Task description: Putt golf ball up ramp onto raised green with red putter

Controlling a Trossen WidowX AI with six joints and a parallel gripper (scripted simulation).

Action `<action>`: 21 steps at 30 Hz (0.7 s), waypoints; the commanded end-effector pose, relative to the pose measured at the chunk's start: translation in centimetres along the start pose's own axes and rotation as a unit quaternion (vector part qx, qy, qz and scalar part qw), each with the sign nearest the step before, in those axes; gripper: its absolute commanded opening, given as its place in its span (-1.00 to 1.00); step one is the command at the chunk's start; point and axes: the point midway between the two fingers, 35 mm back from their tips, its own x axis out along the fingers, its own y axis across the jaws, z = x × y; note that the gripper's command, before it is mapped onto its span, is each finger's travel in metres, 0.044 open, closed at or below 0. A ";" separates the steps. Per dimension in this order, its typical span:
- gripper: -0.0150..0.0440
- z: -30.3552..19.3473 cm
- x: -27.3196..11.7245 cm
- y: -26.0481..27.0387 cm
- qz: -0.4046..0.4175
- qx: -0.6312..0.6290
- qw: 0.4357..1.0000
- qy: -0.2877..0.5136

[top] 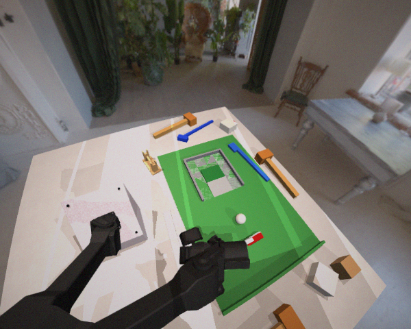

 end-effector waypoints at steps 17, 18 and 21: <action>-0.49 -0.1 -0.1 13.7 0.003 0.001 1.000 -0.002; -0.49 -0.1 -0.2 13.7 0.003 0.001 1.000 -0.002; -0.49 0.0 -1.0 13.7 0.004 0.001 1.000 -0.002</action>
